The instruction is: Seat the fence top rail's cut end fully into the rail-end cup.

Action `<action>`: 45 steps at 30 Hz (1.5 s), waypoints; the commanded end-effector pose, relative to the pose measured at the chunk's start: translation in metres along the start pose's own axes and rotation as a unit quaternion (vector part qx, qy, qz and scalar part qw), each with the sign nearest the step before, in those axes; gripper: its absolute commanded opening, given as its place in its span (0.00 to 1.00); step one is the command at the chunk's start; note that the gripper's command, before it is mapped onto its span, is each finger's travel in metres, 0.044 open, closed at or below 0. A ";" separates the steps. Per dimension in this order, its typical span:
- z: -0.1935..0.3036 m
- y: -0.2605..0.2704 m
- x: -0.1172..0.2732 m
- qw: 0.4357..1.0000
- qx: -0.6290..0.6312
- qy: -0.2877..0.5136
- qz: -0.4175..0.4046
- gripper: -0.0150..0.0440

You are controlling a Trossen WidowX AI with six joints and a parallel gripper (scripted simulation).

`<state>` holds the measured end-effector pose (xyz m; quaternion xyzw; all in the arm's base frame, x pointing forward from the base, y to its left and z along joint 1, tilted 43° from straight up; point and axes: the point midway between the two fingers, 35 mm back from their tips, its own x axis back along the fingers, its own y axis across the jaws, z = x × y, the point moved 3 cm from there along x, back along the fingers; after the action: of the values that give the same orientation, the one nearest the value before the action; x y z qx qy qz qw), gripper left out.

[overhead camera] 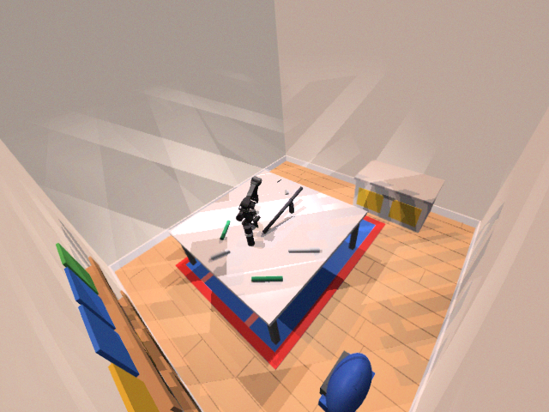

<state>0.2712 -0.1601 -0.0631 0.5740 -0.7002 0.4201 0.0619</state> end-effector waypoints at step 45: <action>0.001 -0.030 -0.016 0.985 -0.149 0.087 0.003 0.25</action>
<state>0.3006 -0.1477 -0.0579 0.5210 -0.7488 0.3593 0.1971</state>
